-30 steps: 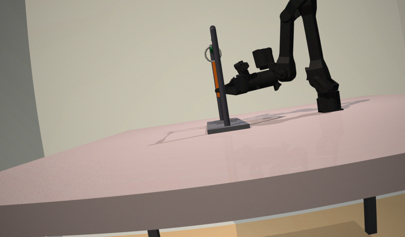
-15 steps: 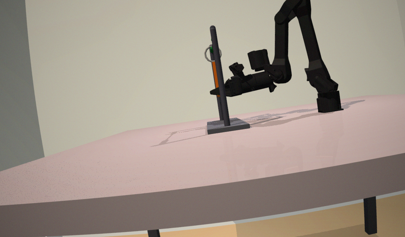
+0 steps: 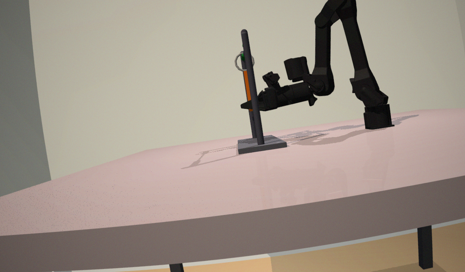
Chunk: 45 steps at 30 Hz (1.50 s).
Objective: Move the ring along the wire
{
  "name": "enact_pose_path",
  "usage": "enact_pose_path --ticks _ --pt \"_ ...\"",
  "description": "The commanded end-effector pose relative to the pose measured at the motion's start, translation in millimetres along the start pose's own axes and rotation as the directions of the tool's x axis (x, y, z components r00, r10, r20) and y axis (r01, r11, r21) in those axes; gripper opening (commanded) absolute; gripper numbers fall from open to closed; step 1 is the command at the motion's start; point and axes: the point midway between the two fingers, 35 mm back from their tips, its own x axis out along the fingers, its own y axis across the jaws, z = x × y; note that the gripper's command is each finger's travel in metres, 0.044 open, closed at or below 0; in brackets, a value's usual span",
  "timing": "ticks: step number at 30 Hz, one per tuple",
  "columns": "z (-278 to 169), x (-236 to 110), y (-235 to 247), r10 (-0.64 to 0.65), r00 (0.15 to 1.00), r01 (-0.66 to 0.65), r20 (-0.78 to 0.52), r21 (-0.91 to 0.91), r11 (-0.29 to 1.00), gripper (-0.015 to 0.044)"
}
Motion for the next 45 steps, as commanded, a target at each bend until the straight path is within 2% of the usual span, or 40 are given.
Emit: enact_pose_path --ticks 1,5,7,13,14,45 --pt "0 0 0 0.000 1.000 0.000 0.000 0.000 1.000 0.0134" --pt "0 0 0 0.000 1.000 0.000 0.000 0.000 1.000 0.0029" --pt "0 0 0 0.000 1.000 0.000 0.000 0.000 1.000 0.0015" --pt "0 0 0 0.000 1.000 0.000 0.000 0.000 1.000 -0.0142" --pt "0 0 0 0.000 1.000 0.000 0.000 0.000 1.000 -0.0150" --pt "18 -1 0 -0.006 1.000 0.006 0.001 0.000 1.000 -0.0150"
